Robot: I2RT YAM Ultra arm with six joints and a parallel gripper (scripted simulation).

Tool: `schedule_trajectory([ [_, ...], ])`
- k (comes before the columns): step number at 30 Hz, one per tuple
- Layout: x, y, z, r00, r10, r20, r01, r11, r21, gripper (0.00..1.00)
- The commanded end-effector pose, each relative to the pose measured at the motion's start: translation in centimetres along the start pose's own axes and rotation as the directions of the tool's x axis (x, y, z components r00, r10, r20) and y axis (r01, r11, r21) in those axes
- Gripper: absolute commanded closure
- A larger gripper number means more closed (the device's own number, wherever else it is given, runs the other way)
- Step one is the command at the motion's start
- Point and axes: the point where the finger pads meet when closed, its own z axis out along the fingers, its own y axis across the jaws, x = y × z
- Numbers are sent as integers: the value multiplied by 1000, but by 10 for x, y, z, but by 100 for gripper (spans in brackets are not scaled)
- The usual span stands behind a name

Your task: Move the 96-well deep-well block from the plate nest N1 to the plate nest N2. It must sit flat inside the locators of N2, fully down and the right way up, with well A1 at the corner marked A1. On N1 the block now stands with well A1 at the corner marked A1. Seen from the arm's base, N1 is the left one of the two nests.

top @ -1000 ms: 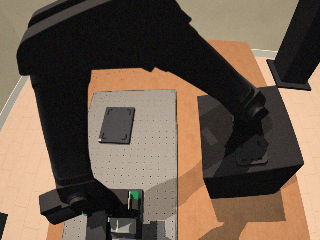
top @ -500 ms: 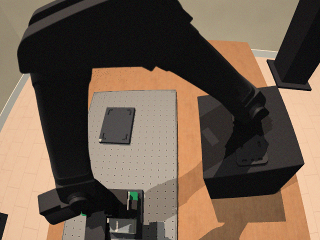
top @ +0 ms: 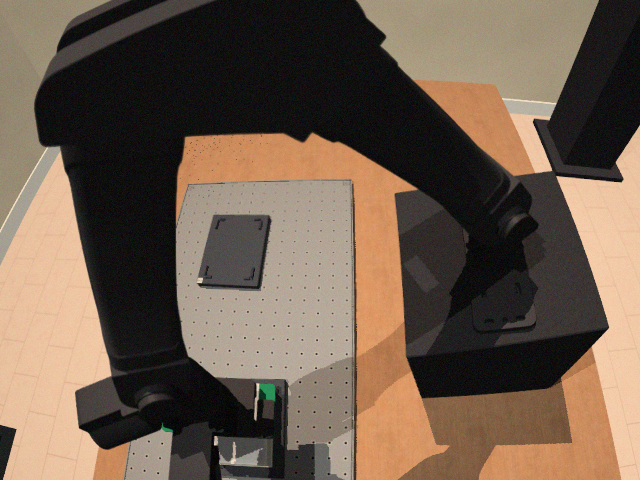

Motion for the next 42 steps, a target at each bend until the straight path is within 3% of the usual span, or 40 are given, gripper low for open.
schedule_trajectory([
  [1, -3, -4, -4, 1000, 0, 12, 0, 1000, 12, 0],
  [5, -3, -4, -4, 1000, 0, 12, 0, 1000, 12, 0],
  [42, -3, -4, 51, 1000, 0, 12, 0, 1000, 11, 0],
])
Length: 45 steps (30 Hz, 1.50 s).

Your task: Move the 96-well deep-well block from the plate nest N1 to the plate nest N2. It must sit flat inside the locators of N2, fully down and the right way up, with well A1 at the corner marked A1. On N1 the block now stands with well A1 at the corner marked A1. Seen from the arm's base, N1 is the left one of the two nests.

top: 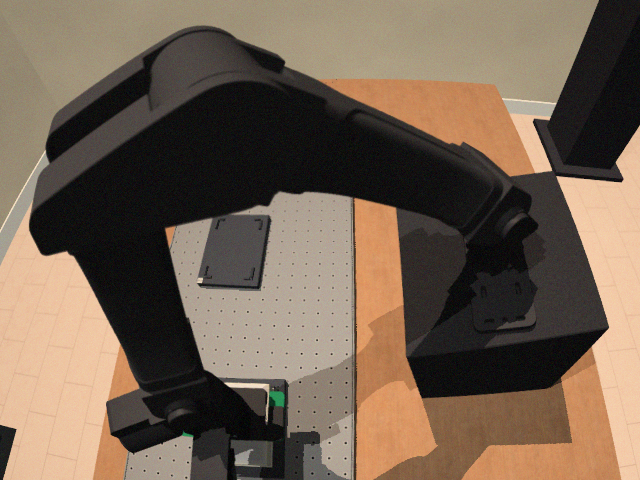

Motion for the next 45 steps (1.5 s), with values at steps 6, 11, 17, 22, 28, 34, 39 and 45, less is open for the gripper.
schedule_trajectory([
  [6, -5, -8, 8, 1000, 1, 16, -2, 1000, 22, 0],
  [11, -5, -8, 13, 1000, 1, 16, -2, 1000, 22, 0],
  [17, -5, -8, 23, 1000, 1, 16, -2, 1000, 22, 0],
  [22, -5, -8, 31, 1000, 1, 16, -2, 1000, 22, 0],
  [28, -5, -8, 31, 1000, 1, 16, -2, 1000, 22, 0],
  [34, -5, -8, 31, 1000, 1, 16, -2, 1000, 22, 0],
  [39, -5, -8, 31, 1000, 1, 16, -2, 1000, 22, 0],
  [45, -5, -8, 31, 1000, 1, 16, -2, 1000, 22, 0],
])
